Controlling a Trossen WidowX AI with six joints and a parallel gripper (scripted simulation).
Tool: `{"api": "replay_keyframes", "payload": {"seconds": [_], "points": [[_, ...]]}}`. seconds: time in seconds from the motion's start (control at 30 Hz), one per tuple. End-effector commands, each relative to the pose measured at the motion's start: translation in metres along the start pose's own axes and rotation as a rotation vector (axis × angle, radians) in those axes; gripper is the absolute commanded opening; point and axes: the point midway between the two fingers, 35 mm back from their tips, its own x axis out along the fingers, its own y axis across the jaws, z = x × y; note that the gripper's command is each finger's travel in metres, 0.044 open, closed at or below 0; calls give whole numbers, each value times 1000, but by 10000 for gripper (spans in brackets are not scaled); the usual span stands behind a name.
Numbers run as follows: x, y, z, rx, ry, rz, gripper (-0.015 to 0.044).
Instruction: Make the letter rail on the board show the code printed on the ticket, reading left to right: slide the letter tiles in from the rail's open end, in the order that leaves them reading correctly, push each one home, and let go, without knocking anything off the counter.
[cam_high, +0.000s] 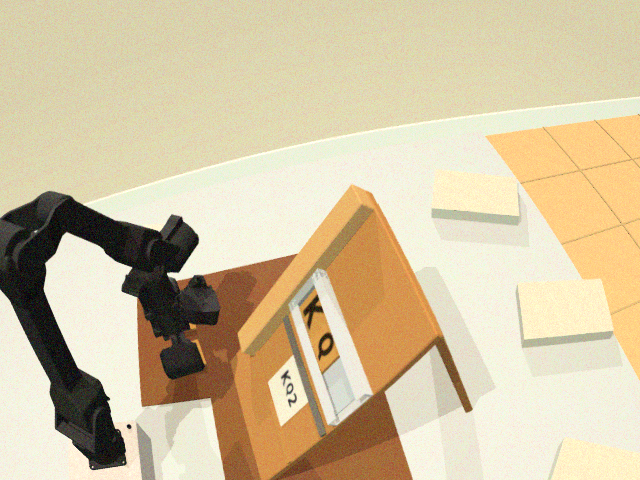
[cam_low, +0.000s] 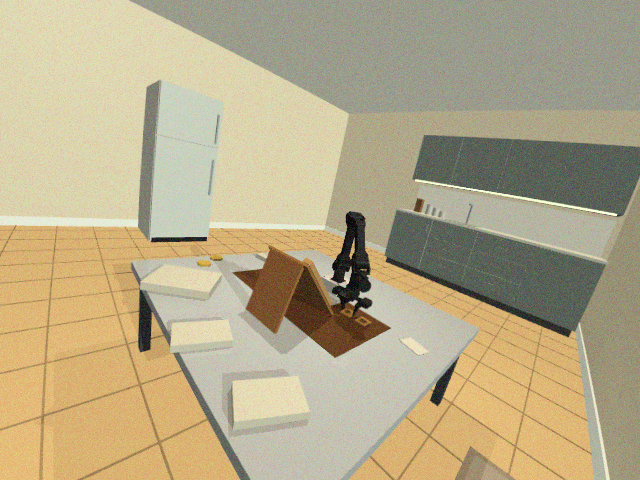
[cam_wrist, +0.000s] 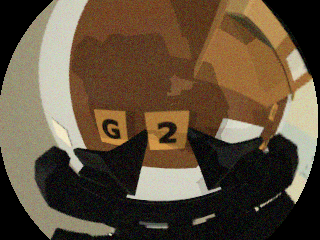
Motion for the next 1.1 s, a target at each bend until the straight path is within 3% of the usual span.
{"api": "replay_keyframes", "payload": {"seconds": [0.0, 1.07], "points": [[-3, 0, 0, 4, -6, 4, 0], [-13, -2, -3, 4, -6, 4, 0]]}}
